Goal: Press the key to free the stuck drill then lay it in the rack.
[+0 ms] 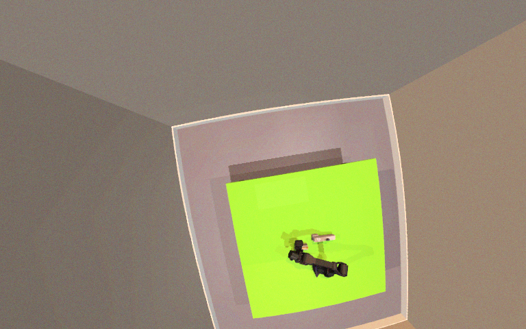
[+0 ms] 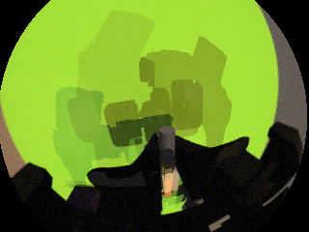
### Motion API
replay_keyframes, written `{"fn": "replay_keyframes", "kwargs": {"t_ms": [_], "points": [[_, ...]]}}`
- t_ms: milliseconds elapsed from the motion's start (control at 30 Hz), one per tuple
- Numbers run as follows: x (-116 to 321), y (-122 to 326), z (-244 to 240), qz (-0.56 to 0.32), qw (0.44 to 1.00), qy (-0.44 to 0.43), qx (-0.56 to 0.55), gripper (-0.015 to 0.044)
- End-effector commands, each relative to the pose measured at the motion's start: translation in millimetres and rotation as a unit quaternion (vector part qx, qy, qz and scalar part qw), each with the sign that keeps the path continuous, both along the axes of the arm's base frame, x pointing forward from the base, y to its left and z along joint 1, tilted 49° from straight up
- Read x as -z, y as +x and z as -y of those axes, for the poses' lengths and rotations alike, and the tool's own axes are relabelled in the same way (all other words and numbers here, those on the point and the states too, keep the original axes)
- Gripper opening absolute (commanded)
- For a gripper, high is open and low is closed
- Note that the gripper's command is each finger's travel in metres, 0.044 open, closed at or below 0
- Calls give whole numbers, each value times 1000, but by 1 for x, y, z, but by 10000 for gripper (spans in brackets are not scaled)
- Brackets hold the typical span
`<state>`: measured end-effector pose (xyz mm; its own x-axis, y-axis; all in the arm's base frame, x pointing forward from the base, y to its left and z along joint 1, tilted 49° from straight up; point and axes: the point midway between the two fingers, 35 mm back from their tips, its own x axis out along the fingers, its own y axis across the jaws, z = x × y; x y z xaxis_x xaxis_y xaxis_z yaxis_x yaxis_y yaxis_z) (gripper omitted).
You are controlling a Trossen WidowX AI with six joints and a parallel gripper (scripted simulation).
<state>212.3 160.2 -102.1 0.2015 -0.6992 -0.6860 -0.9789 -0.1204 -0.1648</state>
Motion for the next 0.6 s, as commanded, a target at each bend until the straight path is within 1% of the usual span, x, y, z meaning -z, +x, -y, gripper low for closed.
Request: {"fn": "replay_keyframes", "kwargs": {"t_ms": [0,400,433,567], "points": [[3,-1,7,-4,1000,-9,0,0],[4,-2,10,-4,1000,-9,0,0],[2,-2,3,-1,1000,0,-2,26],[2,-2,3,-1,1000,0,-2,131]]}}
